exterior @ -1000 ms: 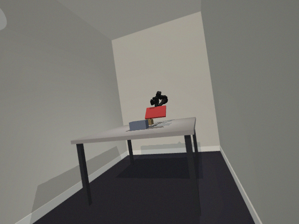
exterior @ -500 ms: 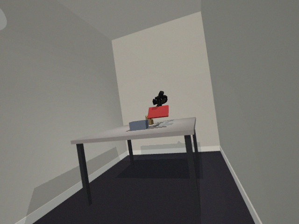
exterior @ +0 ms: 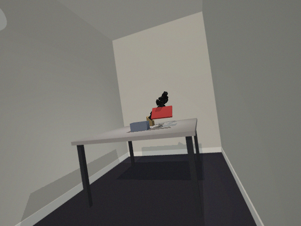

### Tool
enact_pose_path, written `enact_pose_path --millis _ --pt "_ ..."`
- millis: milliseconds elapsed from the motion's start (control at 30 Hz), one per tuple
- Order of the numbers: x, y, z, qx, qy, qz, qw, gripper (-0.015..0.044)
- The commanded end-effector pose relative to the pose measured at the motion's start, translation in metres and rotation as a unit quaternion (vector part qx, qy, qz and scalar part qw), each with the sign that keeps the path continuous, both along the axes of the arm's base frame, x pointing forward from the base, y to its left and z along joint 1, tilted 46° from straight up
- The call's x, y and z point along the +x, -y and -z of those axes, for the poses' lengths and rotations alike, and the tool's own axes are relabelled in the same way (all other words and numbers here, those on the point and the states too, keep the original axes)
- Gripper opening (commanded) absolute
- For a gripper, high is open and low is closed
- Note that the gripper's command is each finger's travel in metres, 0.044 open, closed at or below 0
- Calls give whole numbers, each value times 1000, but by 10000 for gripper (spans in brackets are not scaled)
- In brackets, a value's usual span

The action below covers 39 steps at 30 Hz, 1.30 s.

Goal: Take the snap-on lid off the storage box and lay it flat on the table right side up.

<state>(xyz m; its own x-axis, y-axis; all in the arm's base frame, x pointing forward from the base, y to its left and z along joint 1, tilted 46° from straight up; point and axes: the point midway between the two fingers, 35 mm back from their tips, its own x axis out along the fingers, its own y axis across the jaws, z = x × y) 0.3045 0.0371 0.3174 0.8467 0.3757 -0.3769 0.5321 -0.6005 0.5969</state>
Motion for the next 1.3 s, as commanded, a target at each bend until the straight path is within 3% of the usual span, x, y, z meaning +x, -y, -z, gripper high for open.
enact_pose_path --millis 0,1267 --pt "-1 -5 -11 0 5 6 1000 0" --pt "3 -24 13 0 6 6 1000 0"
